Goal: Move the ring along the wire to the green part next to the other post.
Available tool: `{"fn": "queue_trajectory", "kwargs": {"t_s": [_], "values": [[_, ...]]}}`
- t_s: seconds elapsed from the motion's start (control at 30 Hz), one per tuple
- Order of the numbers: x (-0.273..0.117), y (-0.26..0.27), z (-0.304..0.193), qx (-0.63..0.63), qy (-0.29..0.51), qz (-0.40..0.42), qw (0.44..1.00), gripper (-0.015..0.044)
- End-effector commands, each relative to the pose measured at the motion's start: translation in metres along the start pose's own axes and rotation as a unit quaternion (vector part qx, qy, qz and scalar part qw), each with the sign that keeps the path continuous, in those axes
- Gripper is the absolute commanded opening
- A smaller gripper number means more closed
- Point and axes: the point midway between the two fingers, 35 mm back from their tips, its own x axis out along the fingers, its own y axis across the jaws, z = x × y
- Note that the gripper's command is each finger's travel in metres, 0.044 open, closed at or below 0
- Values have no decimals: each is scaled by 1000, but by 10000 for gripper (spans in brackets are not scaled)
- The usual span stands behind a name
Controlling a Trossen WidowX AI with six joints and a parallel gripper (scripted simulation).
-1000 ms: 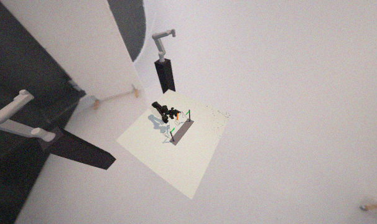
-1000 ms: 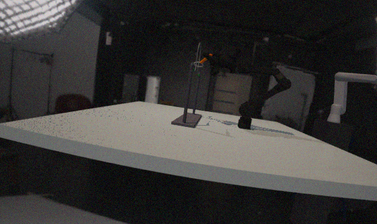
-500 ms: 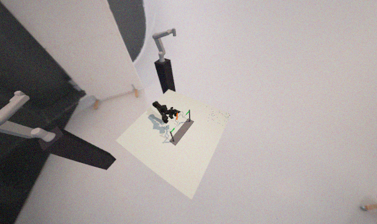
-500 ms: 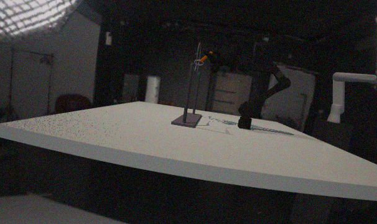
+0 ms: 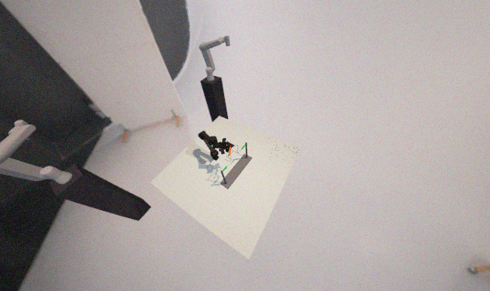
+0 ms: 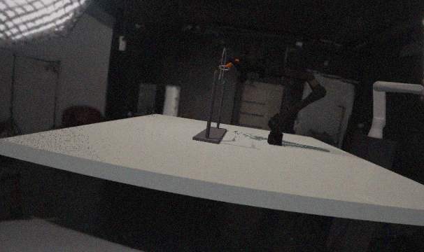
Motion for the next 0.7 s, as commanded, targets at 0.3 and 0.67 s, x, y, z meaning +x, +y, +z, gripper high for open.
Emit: {"fn": "queue_trajectory", "kwargs": {"t_s": [0.3, 0.67], "values": [[0, -5, -1, -78, -1, -46, 996, -150], [0, -12, 1, -145, -6, -89, 985, -150]]}}
